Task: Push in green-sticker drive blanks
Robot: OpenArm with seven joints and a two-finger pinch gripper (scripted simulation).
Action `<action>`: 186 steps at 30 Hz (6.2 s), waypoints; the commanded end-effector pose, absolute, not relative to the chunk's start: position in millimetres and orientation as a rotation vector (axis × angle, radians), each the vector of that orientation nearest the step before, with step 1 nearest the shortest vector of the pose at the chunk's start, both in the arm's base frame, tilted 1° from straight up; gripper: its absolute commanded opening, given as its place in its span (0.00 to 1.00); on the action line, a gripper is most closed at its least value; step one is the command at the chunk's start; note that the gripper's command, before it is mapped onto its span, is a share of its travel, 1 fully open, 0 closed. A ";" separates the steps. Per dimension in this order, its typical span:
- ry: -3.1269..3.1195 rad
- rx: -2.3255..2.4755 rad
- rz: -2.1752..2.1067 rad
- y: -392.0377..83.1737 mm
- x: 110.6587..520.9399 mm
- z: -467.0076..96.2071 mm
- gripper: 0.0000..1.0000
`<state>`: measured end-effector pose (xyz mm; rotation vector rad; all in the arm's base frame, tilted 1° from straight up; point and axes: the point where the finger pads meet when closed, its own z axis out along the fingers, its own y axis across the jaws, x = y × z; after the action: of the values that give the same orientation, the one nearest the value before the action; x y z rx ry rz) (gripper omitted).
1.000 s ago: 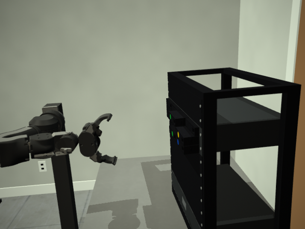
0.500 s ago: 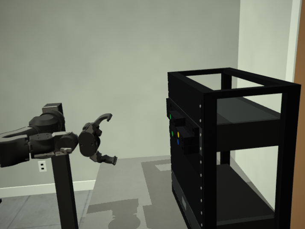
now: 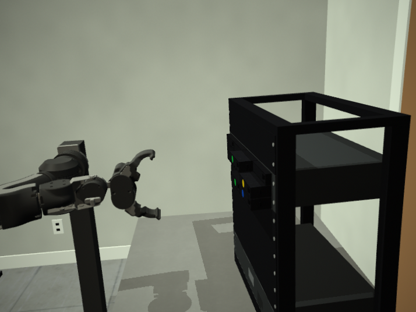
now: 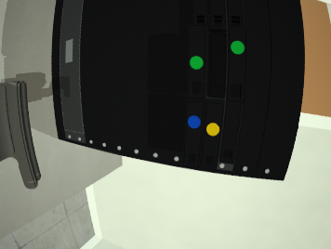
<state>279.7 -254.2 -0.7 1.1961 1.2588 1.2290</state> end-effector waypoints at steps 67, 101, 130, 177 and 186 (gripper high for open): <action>1.284 1.188 1.249 -197.9 318.9 51.3 1.00; 1.283 1.188 1.248 -232.3 317.5 58.2 1.00; 1.283 1.188 1.248 -232.3 317.5 58.2 1.00; 1.283 1.188 1.248 -232.3 317.5 58.2 0.00; 1.283 1.188 1.248 -232.3 317.5 58.2 0.00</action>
<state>318.0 -233.2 56.1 1.1940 1.2822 1.2440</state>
